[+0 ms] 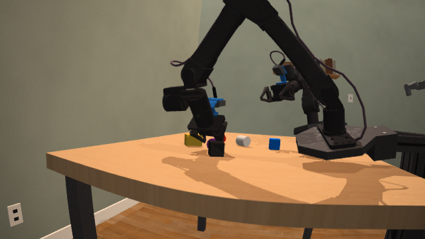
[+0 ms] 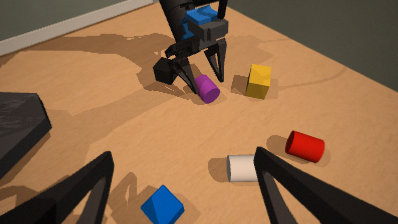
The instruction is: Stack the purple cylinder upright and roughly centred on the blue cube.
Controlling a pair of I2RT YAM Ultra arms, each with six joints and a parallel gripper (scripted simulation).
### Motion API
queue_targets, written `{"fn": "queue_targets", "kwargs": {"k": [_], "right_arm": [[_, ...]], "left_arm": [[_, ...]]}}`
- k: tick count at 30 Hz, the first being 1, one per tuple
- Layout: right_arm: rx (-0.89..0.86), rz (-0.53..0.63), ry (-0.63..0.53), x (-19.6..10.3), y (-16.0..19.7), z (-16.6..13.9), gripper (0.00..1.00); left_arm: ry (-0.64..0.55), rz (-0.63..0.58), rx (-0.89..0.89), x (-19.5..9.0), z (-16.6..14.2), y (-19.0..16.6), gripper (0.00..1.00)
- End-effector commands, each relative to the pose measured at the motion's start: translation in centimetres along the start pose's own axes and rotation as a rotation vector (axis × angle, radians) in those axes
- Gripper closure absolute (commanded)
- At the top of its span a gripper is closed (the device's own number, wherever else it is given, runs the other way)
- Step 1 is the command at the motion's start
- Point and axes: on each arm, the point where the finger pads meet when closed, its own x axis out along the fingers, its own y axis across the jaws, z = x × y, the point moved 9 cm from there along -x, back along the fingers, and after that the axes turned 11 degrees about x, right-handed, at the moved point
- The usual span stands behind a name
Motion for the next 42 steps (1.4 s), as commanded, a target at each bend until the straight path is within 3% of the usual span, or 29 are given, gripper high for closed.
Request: {"fn": "queue_targets", "kwargs": {"k": [1, 9, 10, 19, 26, 29, 30, 33, 42], "right_arm": [[-0.001, 0.018, -0.033, 0.1, 0.2, 0.6, 0.00], [-0.001, 0.018, -0.033, 0.1, 0.2, 0.6, 0.00], [-0.001, 0.018, -0.033, 0.1, 0.2, 0.6, 0.00], [-0.001, 0.018, -0.033, 0.1, 0.2, 0.6, 0.00], [-0.001, 0.018, -0.033, 0.1, 0.2, 0.6, 0.00], [-0.001, 0.018, -0.033, 0.1, 0.2, 0.6, 0.00], [-0.001, 0.018, -0.033, 0.1, 0.2, 0.6, 0.00], [-0.001, 0.018, -0.033, 0.1, 0.2, 0.6, 0.00], [-0.001, 0.018, -0.033, 0.1, 0.2, 0.6, 0.00]], "left_arm": [[-0.024, -0.013, -0.008, 1.1, 0.4, -0.4, 0.36], [-0.027, -0.022, -0.012, 1.1, 0.5, -0.6, 0.36], [-0.027, -0.022, -0.012, 1.1, 0.5, -0.6, 0.47], [-0.026, -0.022, -0.009, 0.6, 0.2, -0.3, 0.60], [-0.023, -0.013, -0.004, 0.4, 0.1, 0.1, 0.64], [-0.023, -0.011, -0.003, 0.3, 0.0, 0.1, 0.98], [-0.023, -0.011, -0.004, 0.3, 0.0, 0.1, 1.00], [-0.021, -0.005, -0.003, -0.2, 0.4, 0.4, 0.66], [-0.020, 0.000, 0.000, -3.6, 3.7, 1.1, 0.66]]}}
